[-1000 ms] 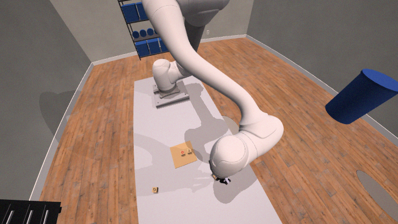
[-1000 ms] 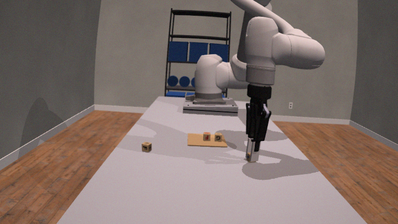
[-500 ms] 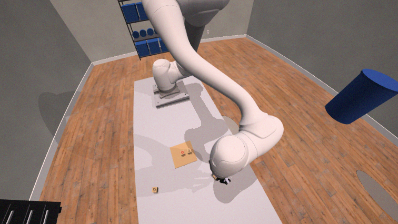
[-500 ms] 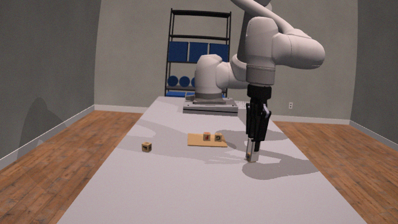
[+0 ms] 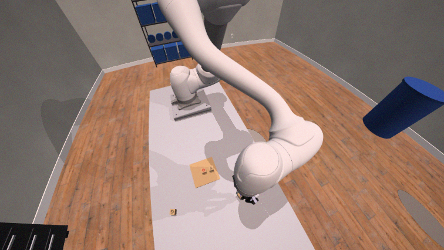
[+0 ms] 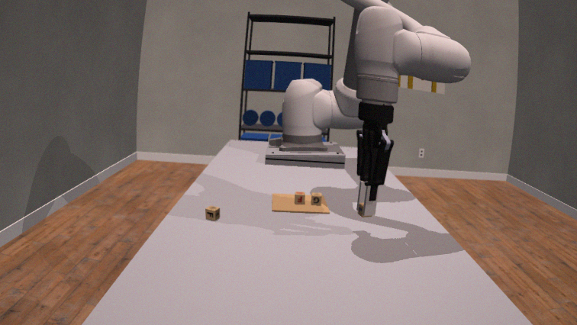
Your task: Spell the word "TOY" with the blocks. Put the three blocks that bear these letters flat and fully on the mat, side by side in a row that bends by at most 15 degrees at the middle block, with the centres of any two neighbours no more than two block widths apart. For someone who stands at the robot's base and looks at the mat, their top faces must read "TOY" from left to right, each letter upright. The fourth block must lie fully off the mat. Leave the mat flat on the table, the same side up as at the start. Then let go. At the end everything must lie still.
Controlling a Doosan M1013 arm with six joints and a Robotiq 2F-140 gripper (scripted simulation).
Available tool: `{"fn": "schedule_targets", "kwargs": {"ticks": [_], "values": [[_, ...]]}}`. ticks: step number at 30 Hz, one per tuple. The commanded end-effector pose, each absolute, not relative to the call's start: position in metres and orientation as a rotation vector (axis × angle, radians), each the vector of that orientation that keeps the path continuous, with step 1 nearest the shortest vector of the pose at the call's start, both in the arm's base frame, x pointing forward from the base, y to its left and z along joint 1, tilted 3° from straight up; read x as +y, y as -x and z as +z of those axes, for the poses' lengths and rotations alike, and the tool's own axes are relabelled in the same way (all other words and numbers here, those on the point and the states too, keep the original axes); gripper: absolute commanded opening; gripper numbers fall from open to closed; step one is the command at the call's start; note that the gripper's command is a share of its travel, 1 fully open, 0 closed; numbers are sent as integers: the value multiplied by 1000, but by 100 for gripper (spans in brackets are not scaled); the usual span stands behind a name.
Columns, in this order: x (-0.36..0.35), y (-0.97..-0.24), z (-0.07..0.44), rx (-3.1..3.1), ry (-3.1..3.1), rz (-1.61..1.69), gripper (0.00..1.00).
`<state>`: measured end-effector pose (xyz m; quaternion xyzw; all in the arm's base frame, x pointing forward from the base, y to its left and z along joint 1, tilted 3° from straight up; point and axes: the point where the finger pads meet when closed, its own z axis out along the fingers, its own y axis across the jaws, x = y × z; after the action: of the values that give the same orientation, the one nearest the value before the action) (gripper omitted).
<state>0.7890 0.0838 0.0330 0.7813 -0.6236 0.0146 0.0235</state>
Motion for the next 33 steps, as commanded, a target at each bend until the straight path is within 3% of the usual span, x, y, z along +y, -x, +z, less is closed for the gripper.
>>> {"fn": "schedule_targets", "kwargs": {"ticks": [1, 33], "values": [[87, -791, 69, -1926, -2427, 50, 13], [88, -791, 86, -1926, -2427, 50, 13]]}}
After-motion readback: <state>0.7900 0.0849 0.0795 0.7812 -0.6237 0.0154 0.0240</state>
